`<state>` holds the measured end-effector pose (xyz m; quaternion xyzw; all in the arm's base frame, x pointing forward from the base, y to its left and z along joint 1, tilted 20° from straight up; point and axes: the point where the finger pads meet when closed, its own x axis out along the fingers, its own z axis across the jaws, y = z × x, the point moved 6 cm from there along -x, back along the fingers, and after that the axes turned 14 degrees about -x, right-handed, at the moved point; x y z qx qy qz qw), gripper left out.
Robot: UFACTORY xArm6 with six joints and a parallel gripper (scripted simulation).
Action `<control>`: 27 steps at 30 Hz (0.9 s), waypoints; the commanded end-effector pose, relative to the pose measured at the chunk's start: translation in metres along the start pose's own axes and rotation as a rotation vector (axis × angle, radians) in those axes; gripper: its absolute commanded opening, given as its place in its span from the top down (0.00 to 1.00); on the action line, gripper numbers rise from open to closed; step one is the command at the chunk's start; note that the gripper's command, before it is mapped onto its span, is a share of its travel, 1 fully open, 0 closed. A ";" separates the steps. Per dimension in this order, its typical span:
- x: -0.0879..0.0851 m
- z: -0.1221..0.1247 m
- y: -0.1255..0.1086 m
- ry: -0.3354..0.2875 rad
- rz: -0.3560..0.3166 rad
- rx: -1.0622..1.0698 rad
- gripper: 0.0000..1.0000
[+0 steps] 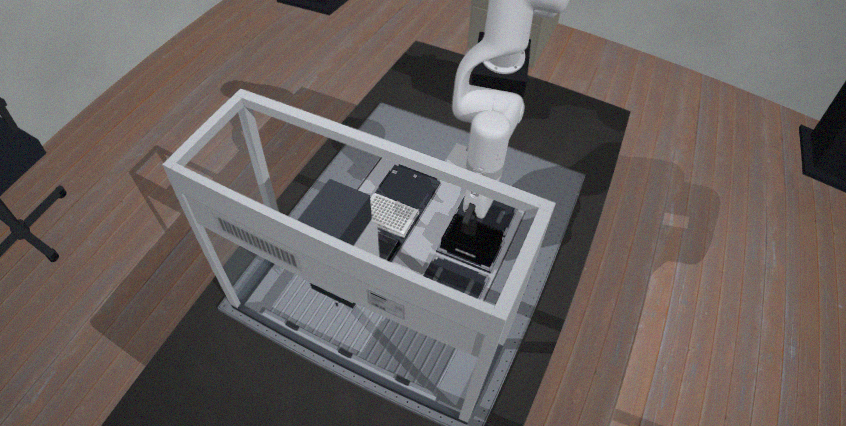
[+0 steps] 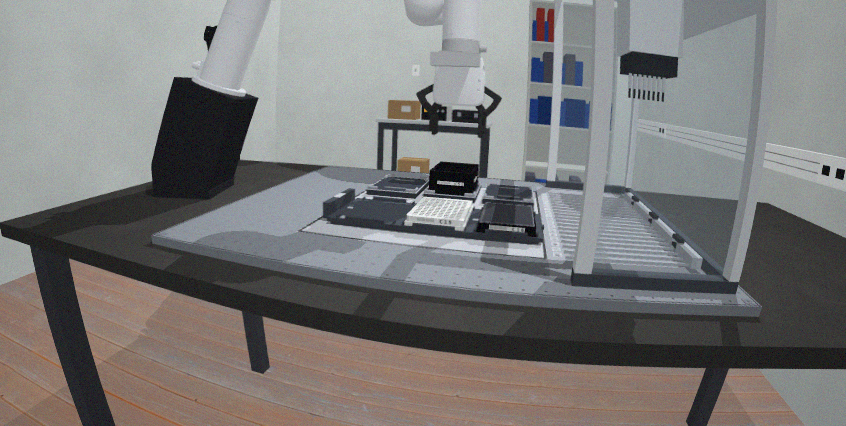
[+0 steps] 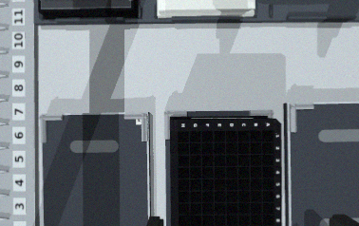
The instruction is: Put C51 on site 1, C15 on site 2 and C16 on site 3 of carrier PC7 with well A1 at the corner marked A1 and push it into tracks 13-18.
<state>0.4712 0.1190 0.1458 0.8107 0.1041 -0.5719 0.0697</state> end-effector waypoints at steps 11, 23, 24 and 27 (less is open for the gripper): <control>0.022 -0.001 0.000 0.003 0.000 0.000 0.00; 0.032 -0.001 0.000 0.003 0.000 0.000 0.00; 0.032 -0.001 0.000 0.003 0.000 0.000 0.00; 0.032 -0.001 0.000 0.003 0.000 0.000 0.00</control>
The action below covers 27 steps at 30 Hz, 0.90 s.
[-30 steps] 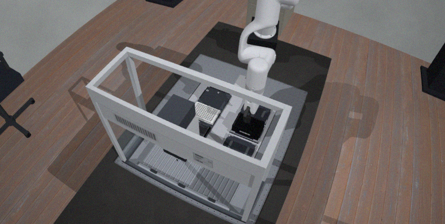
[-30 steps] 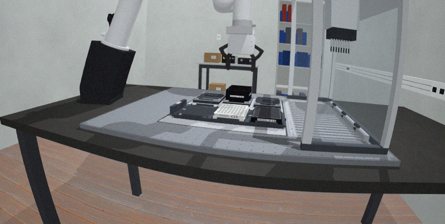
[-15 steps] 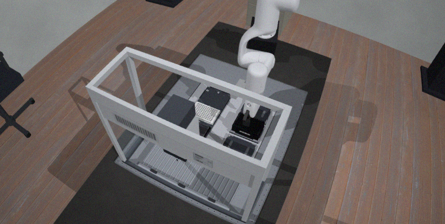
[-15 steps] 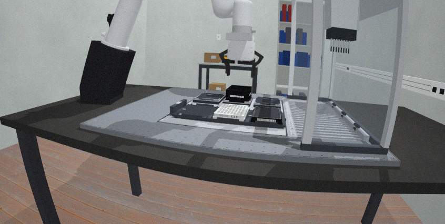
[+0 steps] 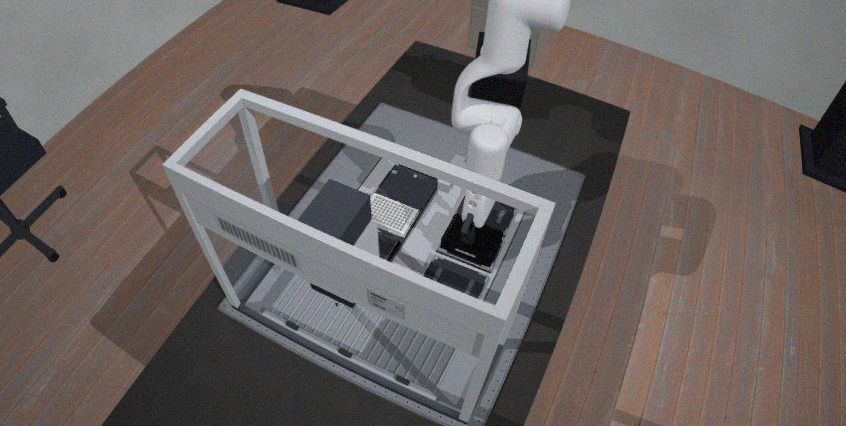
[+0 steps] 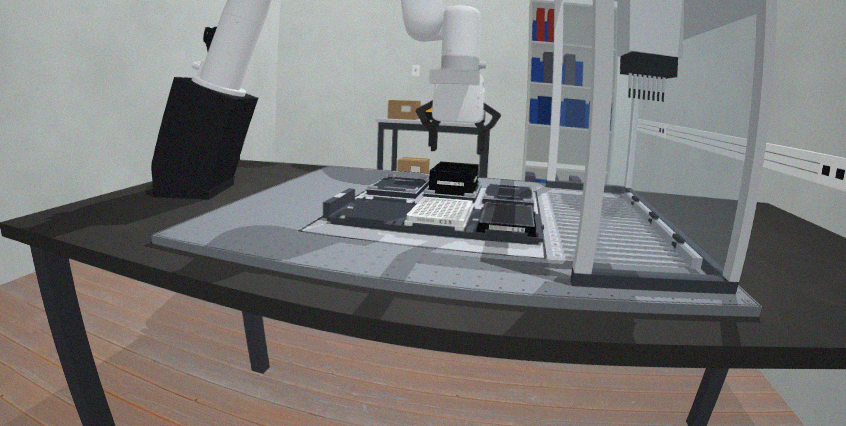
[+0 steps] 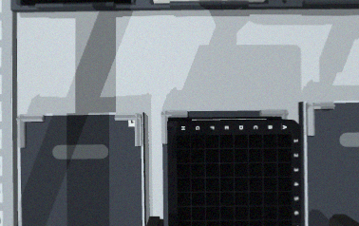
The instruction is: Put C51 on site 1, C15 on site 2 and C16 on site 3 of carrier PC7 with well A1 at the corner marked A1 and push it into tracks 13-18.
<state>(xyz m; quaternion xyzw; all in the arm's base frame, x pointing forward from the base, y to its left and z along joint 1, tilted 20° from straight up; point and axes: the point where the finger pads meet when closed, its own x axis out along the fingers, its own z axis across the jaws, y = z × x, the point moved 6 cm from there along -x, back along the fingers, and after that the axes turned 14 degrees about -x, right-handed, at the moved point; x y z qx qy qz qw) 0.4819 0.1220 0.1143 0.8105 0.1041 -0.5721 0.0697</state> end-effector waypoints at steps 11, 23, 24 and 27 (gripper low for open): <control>0.002 -0.001 0.000 0.004 0.000 0.000 0.00; 0.009 -0.001 0.000 0.004 0.000 0.000 0.00; 0.010 -0.001 0.000 0.004 0.000 0.000 0.00; 0.012 -0.001 0.000 0.004 0.000 0.000 0.00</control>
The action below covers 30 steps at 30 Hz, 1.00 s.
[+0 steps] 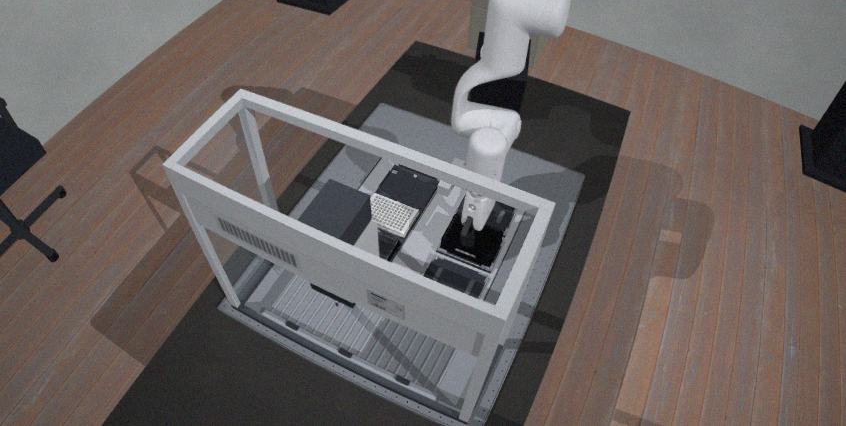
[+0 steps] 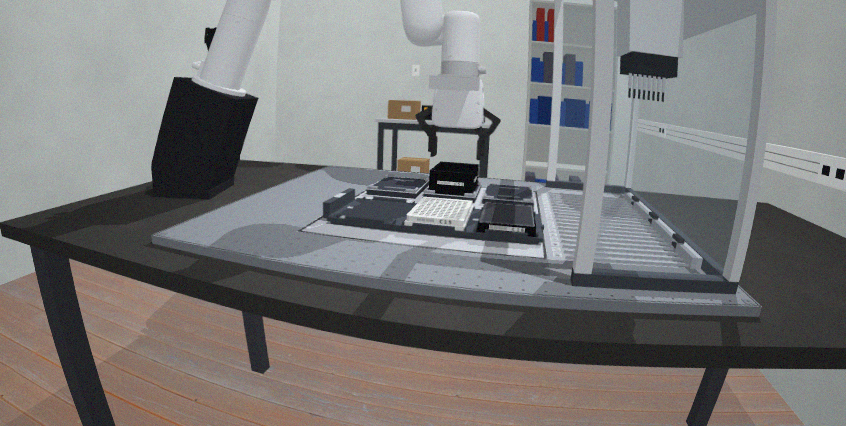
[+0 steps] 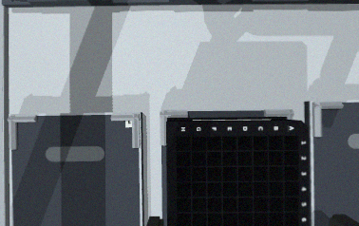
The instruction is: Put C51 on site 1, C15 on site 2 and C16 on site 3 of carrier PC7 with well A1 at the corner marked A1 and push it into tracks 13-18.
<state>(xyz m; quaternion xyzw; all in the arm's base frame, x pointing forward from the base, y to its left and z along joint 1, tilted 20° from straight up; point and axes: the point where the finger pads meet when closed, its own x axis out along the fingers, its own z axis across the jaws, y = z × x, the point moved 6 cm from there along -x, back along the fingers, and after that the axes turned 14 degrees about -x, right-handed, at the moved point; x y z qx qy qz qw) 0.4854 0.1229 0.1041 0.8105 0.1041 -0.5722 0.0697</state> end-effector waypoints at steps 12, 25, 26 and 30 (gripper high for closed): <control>0.008 -0.001 0.000 0.004 0.000 0.000 0.00; 0.016 -0.001 0.000 0.004 0.000 0.000 0.00; 0.016 -0.001 0.000 0.004 0.000 0.000 0.00; 0.018 -0.001 0.000 0.004 0.000 0.000 0.00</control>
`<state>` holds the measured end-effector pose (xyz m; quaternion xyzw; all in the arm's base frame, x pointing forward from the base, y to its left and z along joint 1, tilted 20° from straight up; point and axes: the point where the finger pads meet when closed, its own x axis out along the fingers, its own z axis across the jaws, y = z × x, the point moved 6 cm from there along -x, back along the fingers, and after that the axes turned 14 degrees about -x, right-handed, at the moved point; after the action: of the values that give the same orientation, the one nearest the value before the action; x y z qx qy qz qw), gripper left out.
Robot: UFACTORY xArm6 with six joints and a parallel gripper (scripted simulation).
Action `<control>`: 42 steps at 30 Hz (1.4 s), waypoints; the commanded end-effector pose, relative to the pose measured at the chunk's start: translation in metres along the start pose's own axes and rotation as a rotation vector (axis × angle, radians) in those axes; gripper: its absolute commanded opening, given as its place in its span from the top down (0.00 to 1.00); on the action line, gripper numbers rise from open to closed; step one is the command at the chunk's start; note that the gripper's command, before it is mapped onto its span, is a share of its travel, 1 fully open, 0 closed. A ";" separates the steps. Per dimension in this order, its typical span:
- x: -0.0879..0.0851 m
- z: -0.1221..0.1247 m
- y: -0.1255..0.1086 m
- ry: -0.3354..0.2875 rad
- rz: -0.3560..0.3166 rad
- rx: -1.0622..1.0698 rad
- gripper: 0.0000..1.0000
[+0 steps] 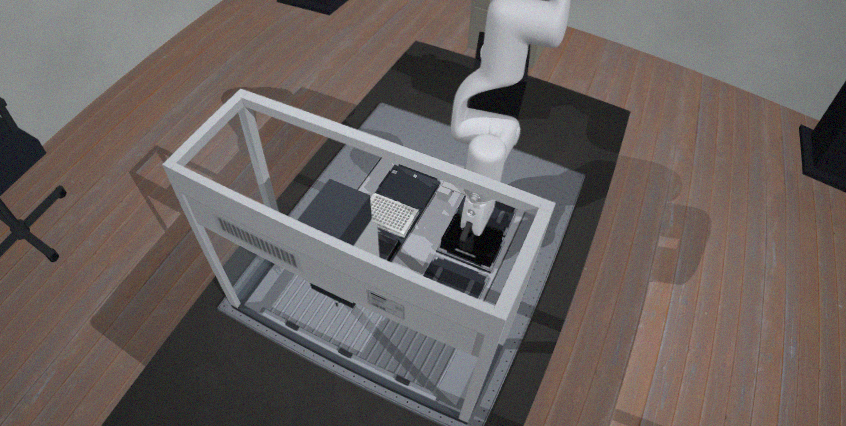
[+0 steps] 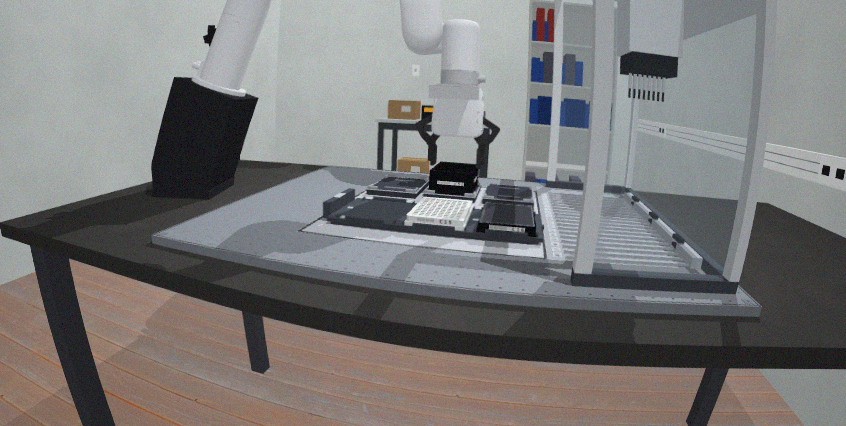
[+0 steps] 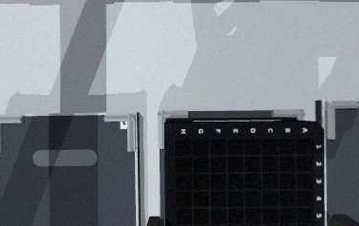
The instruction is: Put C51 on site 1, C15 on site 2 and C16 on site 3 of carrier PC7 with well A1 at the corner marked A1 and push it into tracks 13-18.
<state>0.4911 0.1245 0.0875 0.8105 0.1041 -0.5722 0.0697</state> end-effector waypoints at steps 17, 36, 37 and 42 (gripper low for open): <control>0.011 -0.001 0.000 0.004 0.000 0.000 0.00; 0.021 -0.001 0.000 0.004 0.000 0.000 0.00; 0.021 -0.001 0.000 0.004 0.000 0.000 0.00; 0.021 -0.001 0.000 0.004 0.000 0.000 0.00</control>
<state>0.4981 0.1265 0.0670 0.8105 0.1041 -0.5722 0.0697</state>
